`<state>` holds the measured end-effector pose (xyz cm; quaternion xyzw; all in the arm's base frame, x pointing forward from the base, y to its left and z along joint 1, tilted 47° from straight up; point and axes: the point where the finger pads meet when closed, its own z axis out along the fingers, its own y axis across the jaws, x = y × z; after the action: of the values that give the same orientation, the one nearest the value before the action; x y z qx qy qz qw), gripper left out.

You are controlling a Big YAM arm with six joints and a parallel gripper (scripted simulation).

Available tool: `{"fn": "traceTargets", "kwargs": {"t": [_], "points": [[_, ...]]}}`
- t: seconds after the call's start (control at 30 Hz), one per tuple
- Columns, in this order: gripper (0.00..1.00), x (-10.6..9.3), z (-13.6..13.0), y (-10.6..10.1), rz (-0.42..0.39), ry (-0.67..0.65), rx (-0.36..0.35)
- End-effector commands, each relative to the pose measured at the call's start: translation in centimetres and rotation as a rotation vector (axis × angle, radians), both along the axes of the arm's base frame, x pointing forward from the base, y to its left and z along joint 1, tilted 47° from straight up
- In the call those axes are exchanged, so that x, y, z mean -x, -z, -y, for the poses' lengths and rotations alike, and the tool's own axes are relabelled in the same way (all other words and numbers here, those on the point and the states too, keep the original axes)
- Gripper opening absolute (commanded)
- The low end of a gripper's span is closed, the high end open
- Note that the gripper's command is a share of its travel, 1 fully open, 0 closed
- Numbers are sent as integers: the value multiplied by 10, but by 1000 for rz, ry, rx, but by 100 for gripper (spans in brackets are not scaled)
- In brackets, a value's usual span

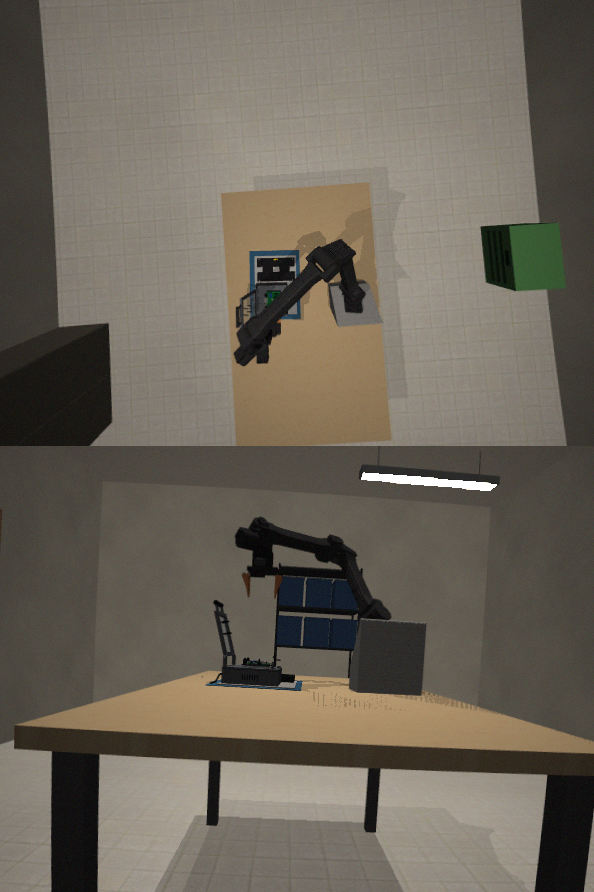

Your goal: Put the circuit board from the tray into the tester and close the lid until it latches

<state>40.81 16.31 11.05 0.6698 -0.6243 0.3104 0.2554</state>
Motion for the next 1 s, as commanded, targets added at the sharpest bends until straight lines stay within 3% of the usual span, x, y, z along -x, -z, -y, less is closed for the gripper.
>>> {"fn": "traceTargets", "kwargs": {"t": [0.0, 0.03, 0.97], "points": [[92, -10, -26, -16, 54, -22, -38], [48, -10, -26, -16, 54, -22, -39], [48, -11, -27, -16, 55, -26, -41]]}}
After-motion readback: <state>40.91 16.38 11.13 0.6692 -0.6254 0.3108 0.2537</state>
